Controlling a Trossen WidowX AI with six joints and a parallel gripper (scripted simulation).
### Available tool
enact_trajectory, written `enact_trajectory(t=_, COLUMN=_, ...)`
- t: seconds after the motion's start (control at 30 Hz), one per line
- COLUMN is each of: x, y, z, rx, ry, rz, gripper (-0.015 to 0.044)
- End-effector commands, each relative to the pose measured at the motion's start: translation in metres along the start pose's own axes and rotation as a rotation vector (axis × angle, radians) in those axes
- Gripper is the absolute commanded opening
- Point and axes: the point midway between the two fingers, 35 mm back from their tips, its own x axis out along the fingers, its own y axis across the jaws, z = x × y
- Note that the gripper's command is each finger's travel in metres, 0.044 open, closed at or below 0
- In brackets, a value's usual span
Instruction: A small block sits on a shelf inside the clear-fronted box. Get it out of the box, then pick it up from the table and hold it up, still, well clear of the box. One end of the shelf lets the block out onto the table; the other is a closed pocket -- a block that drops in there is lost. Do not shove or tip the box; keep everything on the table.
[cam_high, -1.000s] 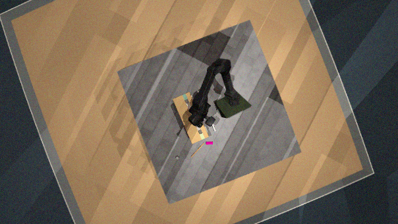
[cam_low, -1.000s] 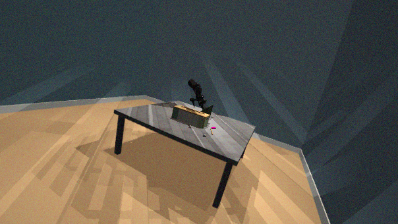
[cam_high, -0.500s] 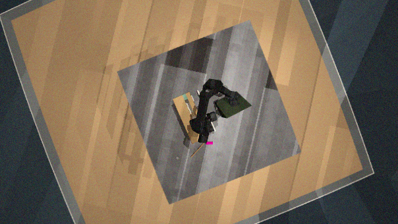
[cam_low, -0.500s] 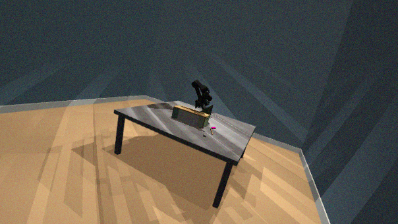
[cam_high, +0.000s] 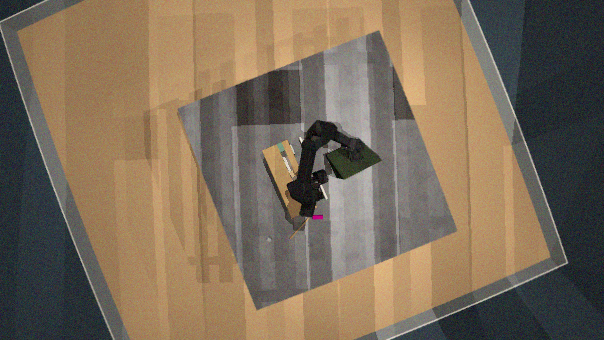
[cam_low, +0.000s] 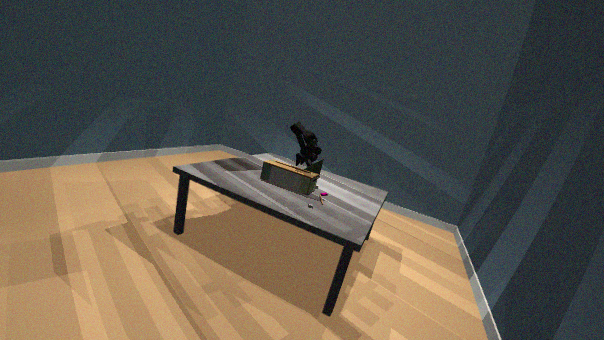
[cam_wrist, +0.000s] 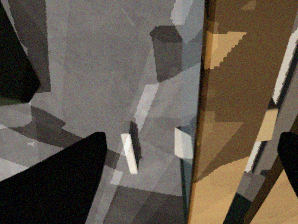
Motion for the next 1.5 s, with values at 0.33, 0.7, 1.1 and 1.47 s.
enact_trajectory(t=0.33, x=0.022, y=-0.002, z=0.007, rx=-0.014, ry=0.009, rz=-0.002, gripper=0.04)
enact_trajectory(t=0.7, x=0.039, y=-0.002, z=0.012, rx=-0.02, ry=0.016, rz=0.001, gripper=0.04)
enact_trajectory(t=1.1, x=0.057, y=-0.001, z=0.017, rx=-0.027, ry=0.025, rz=0.006, gripper=0.04)
enact_trajectory(t=1.47, x=0.061, y=0.0, z=0.009, rx=-0.022, ry=0.023, rz=0.012, gripper=0.04)
